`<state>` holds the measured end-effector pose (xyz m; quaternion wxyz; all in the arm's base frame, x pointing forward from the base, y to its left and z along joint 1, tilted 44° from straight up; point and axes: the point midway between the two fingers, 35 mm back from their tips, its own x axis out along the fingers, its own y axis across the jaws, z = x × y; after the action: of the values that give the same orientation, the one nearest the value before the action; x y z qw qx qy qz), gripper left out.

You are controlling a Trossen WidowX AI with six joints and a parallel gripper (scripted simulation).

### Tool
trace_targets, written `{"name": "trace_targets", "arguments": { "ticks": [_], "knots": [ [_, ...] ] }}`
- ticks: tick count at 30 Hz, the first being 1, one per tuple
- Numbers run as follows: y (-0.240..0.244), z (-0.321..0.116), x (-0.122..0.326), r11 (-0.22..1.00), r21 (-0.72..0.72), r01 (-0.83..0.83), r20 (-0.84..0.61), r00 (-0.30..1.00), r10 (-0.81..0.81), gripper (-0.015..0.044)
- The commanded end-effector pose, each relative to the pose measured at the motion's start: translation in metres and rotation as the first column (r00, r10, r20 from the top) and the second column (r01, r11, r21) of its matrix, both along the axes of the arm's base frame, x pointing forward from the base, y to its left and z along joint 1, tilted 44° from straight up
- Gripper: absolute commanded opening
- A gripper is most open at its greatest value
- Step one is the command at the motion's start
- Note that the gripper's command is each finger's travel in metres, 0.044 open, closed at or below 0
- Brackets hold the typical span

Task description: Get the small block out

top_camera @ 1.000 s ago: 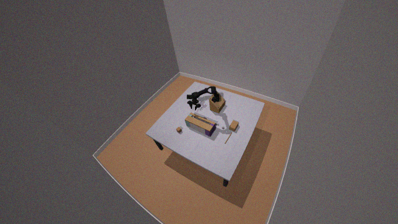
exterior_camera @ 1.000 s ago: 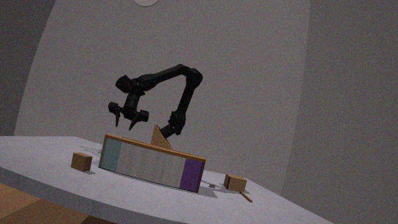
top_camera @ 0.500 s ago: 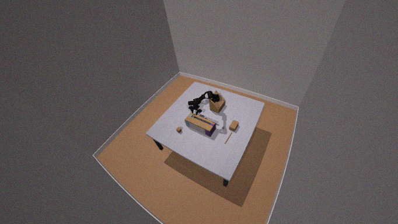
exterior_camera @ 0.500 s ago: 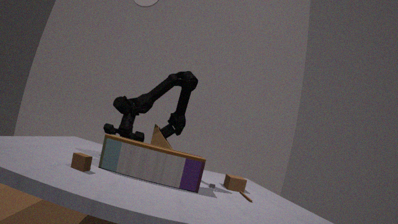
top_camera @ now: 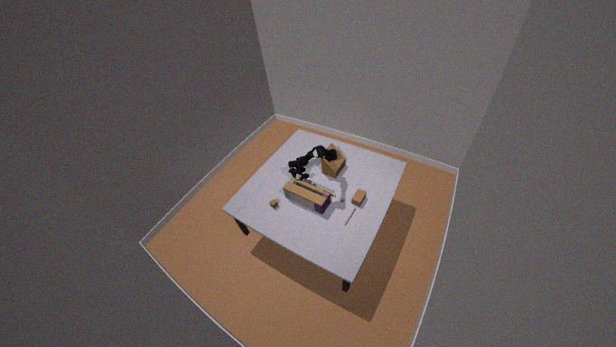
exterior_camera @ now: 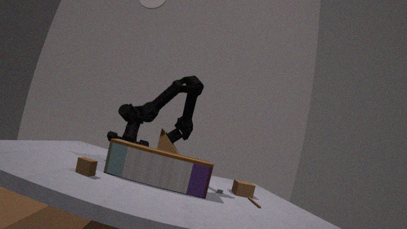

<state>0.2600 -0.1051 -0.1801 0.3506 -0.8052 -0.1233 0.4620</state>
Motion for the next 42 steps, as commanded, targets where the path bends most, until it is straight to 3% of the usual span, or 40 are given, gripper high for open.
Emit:
{"name": "trace_targets", "arguments": {
  "ticks": [1,23,30,33,36,42],
  "knots": [
    [0.006,-0.005,-0.001,1.000,0.011,0.001,-0.005,1.000,-0.001,0.0285],
    [0.029,-0.028,-0.001,1.000,0.015,0.001,-0.003,1.000,-0.001,0.0285],
    [0.029,-0.028,-0.001,1.000,0.015,0.001,-0.003,1.000,-0.001,0.0101],
    [0.029,-0.028,-0.001,1.000,0.015,0.001,-0.003,1.000,-0.001,0.0081],
    [0.023,-0.024,-0.001,1.000,0.013,0.001,-0.004,1.000,-0.001,0.0002],
    [0.000,-0.002,-0.005,1.000,0.007,0.000,-0.004,1.000,0.000,0.0000]
  ]
}}
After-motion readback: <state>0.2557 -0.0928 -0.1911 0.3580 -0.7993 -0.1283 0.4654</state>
